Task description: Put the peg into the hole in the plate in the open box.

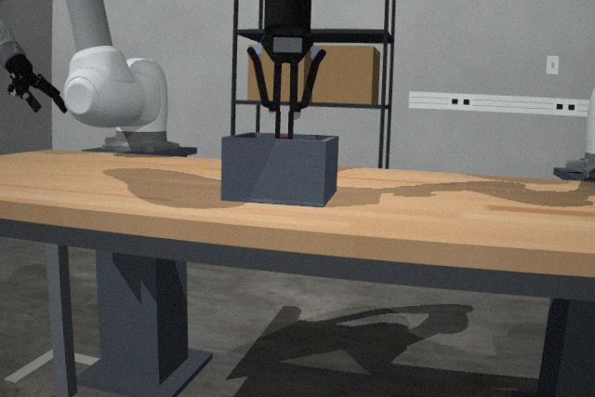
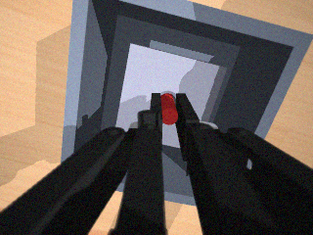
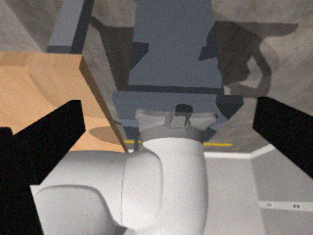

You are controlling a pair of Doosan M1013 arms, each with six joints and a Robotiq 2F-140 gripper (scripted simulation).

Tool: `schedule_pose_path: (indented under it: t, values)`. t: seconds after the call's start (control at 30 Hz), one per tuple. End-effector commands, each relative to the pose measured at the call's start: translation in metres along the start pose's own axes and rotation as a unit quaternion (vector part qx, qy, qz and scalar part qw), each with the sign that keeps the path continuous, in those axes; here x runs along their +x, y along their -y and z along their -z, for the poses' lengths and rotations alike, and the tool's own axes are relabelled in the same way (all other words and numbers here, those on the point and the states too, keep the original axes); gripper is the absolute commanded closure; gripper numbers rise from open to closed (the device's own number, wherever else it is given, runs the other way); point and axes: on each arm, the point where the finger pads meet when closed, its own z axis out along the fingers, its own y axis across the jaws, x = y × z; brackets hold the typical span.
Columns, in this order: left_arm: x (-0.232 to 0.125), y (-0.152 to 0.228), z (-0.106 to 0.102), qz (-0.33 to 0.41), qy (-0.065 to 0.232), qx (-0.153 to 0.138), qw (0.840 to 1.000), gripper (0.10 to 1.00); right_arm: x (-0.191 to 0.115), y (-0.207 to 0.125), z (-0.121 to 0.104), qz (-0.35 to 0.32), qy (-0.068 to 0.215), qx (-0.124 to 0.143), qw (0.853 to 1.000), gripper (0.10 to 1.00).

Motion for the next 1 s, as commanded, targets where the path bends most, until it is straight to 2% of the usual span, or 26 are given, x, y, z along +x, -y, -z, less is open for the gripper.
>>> schedule_pose_path:
  t: [0.0, 0.8, 0.83, 0.97]
  values:
    - [0.0003, -0.0003, -0.0004, 0.0, -0.001, -0.001, 1.0, 0.999, 0.0, 0.0001, 0.0005, 0.0, -0.001, 0.0, 1.0, 0.098]
    - [0.0003, -0.0003, -0.0064, 0.0, -0.001, -0.001, 1.0, 0.999, 0.0, 0.0001, 0.0005, 0.0, -0.001, 0.0, 1.0, 0.098]
    - [0.0003, -0.0003, -0.0064, 0.0, -0.001, -0.001, 1.0, 0.849, 0.0, 0.0001, 0.0005, 0.0, -0.001, 0.0, 1.0, 0.098]
    - [0.0003, -0.0003, -0.0064, 0.0, -0.001, -0.001, 1.0, 0.849, 0.0, 0.0001, 0.0005, 0.0, -0.001, 0.0, 1.0, 0.098]
